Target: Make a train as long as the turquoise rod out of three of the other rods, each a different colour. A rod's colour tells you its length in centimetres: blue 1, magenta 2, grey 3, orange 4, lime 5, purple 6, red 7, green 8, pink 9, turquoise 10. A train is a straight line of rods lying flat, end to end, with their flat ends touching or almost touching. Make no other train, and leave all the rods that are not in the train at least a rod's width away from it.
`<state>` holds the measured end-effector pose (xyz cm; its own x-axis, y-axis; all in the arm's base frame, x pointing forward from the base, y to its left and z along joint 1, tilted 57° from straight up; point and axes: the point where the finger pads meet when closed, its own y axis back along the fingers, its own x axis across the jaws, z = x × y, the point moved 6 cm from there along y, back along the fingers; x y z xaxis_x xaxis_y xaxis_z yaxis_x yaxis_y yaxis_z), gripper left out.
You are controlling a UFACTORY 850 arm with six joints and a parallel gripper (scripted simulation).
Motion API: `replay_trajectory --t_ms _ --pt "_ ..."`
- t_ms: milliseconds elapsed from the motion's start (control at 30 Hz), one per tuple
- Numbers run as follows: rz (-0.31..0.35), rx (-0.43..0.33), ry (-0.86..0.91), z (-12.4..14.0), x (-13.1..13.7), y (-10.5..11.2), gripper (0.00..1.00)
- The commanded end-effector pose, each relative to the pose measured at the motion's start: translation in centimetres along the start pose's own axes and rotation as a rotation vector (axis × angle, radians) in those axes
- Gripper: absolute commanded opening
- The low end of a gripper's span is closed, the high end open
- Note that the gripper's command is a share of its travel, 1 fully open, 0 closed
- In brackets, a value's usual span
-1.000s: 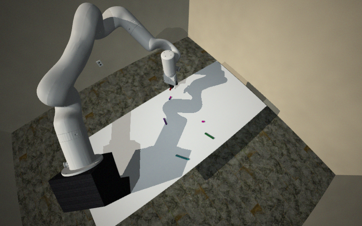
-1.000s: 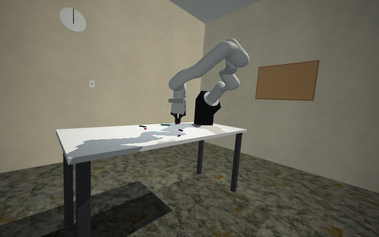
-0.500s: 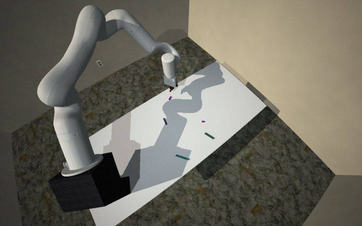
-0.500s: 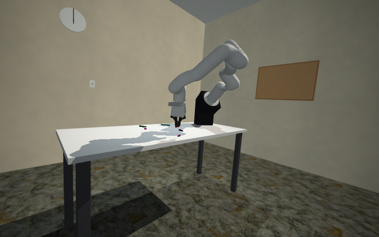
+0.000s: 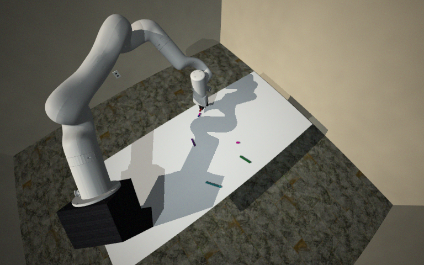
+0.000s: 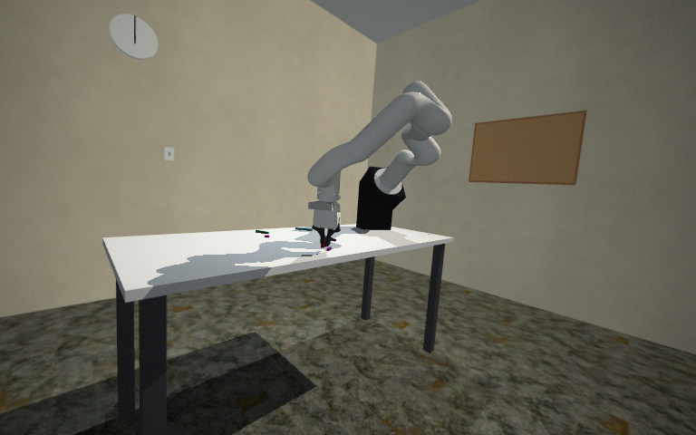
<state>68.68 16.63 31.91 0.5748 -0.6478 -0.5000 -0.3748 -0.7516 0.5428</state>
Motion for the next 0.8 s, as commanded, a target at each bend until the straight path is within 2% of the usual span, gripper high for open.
replay_trajectory --t_ms 0,767 --pt "0.001 0.002 0.001 -0.13 0.05 -0.77 0.04" --pt "0.001 0.002 0.001 -0.13 0.05 -1.21 0.04"
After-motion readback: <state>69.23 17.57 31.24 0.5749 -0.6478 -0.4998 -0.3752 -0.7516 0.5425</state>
